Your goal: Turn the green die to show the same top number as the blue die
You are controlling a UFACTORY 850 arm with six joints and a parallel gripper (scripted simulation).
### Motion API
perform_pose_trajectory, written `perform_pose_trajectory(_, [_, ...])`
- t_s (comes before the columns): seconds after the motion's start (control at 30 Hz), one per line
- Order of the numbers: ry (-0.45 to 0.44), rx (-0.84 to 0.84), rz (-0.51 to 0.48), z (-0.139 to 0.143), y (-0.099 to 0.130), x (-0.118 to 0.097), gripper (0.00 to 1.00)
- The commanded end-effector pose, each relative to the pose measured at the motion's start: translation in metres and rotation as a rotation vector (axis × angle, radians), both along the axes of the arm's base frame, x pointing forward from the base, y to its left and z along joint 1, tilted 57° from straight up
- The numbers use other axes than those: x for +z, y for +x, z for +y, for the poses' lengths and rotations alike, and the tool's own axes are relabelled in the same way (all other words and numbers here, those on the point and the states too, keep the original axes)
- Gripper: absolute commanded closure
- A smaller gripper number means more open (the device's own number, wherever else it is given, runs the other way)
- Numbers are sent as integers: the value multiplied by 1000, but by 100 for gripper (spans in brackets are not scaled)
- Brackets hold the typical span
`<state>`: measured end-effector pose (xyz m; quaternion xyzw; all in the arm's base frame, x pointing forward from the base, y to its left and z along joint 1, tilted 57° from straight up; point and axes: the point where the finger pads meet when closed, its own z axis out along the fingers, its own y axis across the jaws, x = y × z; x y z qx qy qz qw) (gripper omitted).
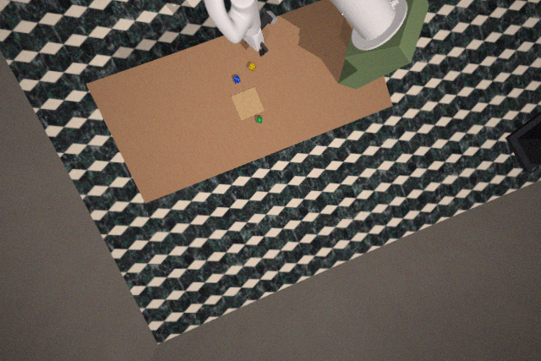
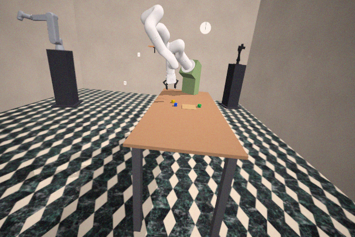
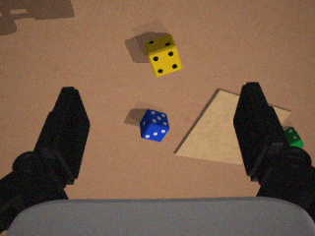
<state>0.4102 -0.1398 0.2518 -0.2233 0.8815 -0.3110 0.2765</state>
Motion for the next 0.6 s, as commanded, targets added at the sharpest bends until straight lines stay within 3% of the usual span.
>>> perform_pose_trajectory(0.0, [-149,87,21,7,0,0,0])
perform_pose_trajectory(0.23, [-291,189,31,16,-1,2,0])
perform_pose_trajectory(0.57, [-295,192,31,16,-1,2,0])
